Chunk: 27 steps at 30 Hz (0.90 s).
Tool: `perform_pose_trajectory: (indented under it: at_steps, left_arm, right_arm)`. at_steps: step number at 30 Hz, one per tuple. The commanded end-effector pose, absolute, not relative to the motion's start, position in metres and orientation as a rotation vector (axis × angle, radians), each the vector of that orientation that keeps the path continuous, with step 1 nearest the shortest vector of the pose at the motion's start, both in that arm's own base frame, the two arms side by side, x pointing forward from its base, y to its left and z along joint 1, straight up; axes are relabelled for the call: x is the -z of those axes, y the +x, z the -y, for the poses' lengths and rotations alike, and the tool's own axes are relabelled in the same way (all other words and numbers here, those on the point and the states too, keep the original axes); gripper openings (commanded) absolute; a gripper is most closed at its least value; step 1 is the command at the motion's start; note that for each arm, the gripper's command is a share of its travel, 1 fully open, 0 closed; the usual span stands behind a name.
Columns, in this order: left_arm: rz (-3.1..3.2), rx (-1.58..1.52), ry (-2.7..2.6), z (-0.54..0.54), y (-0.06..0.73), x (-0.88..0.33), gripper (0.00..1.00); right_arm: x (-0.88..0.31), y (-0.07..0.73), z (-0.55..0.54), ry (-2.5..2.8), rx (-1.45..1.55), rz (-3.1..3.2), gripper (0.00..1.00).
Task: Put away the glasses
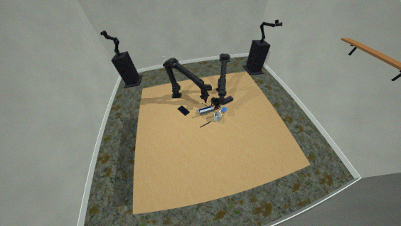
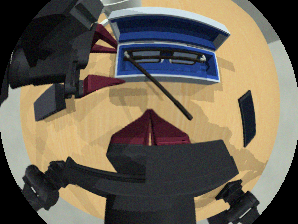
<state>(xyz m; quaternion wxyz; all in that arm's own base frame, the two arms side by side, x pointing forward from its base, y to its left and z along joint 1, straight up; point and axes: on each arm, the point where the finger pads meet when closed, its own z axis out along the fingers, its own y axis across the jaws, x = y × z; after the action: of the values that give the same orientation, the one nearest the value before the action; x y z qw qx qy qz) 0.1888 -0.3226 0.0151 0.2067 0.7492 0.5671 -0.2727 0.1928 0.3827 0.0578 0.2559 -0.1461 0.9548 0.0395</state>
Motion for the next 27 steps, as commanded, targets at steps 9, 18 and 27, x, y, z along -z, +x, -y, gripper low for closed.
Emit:
perform_pose_trajectory:
  at_steps: [9,18,27]
  left_arm:
    - [-1.577,0.754,2.083,0.318,0.191,-0.018,0.57]
    - [-1.577,0.754,2.083,0.318,0.191,-0.018,0.57]
    - [-1.577,0.754,2.083,0.318,0.191,-0.018,0.57]
  right_arm:
    - [-0.073,0.208,-0.384,-0.379,-0.163,-2.568,0.00]
    - [-0.074,0.215,-0.381,-0.377,-0.169,-2.564,0.00]
    - [-0.070,0.220,-0.375,-0.379,-0.164,-2.566,0.00]
